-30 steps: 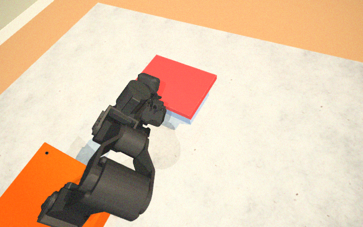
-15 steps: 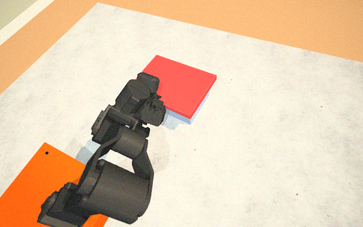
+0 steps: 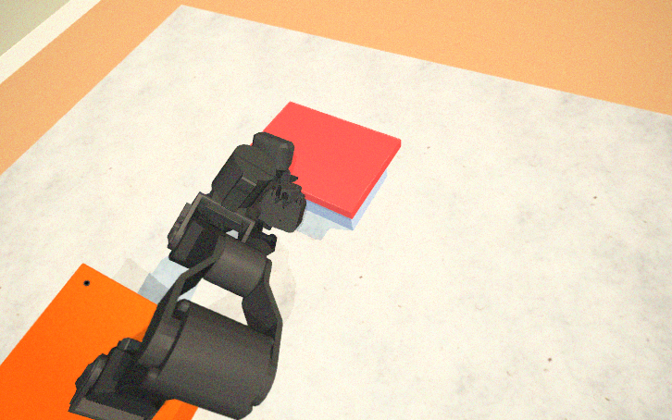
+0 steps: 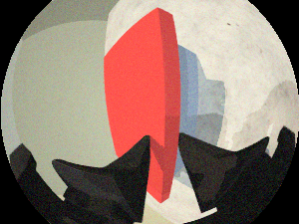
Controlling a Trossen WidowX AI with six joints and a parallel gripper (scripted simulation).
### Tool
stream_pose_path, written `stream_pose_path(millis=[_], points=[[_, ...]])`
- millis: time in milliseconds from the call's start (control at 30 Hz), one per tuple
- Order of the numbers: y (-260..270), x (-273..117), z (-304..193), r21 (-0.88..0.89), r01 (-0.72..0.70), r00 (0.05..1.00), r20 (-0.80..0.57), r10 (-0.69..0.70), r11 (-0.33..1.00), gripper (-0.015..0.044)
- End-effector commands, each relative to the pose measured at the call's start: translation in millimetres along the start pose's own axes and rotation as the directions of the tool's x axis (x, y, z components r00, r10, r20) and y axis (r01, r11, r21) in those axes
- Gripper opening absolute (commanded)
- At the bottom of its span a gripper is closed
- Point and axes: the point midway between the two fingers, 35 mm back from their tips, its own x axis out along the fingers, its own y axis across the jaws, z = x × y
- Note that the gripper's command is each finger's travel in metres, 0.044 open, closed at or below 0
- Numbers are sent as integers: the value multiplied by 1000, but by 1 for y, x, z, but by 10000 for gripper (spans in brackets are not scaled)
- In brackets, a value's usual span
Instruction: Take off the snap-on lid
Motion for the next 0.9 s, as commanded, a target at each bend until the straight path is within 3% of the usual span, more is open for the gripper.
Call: stream_pose_path(millis=[0,867], points=[[1,-1,0,4,1,1000,2,-1,1000,0],[5,-4,0,4,1,1000,2,-1,1000,0]])
